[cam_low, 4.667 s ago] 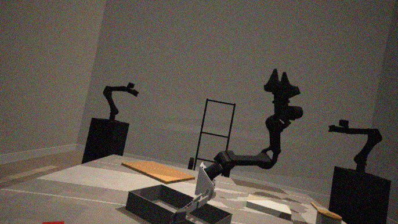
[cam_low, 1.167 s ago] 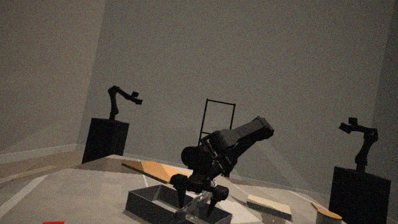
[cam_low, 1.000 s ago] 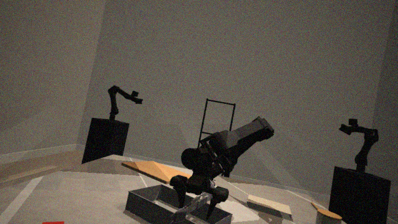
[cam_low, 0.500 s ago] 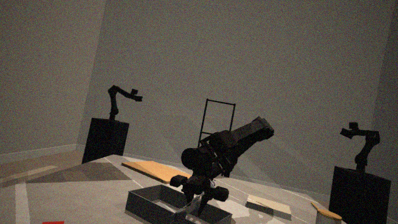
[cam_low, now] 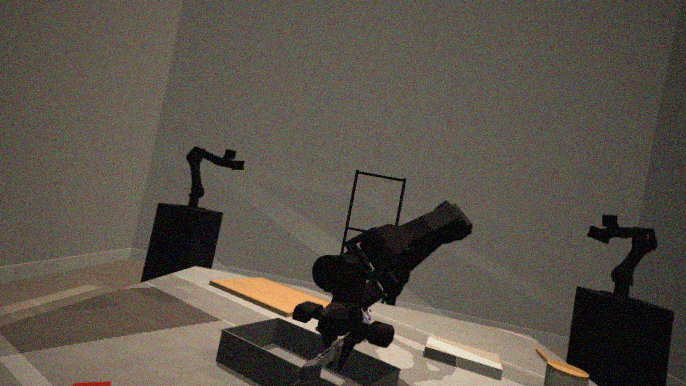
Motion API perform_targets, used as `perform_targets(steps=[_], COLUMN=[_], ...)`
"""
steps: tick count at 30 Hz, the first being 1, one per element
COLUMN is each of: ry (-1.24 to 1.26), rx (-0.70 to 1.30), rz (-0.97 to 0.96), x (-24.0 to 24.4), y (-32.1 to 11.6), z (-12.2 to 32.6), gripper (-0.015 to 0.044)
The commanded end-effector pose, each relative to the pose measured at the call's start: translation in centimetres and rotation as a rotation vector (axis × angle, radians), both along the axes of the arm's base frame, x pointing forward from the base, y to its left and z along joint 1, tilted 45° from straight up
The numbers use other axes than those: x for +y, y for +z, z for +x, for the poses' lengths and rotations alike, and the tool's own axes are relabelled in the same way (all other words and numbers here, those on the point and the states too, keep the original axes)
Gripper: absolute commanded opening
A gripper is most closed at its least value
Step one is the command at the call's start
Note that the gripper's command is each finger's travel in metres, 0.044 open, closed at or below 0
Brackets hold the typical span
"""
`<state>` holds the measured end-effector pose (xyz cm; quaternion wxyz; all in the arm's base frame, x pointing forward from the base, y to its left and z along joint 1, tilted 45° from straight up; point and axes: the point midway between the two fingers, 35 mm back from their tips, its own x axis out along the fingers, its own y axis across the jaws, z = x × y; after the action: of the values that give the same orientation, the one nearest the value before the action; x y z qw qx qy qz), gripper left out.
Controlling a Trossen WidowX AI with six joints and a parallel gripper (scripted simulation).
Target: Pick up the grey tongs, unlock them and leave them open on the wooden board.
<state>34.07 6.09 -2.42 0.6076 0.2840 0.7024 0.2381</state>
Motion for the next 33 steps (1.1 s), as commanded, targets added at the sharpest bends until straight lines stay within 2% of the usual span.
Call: perform_targets(steps=[1, 4, 15, 26, 33], ry=[0.001, 0.0, -0.002, -0.011, -0.1], rx=[-0.001, -0.001, 0.01, 0.024, 0.094], rz=[0.0, -0.001, -0.001, 0.0, -0.035], x=[0.0, -0.5, -8.8, -8.9, -13.0], y=[0.0, 0.4, 9.0, 8.6, 6.0], z=[0.0, 0.2, 1.4, 1.2, 1.0], gripper=[-0.0067, -0.0146, -0.015, -0.015, -0.015])
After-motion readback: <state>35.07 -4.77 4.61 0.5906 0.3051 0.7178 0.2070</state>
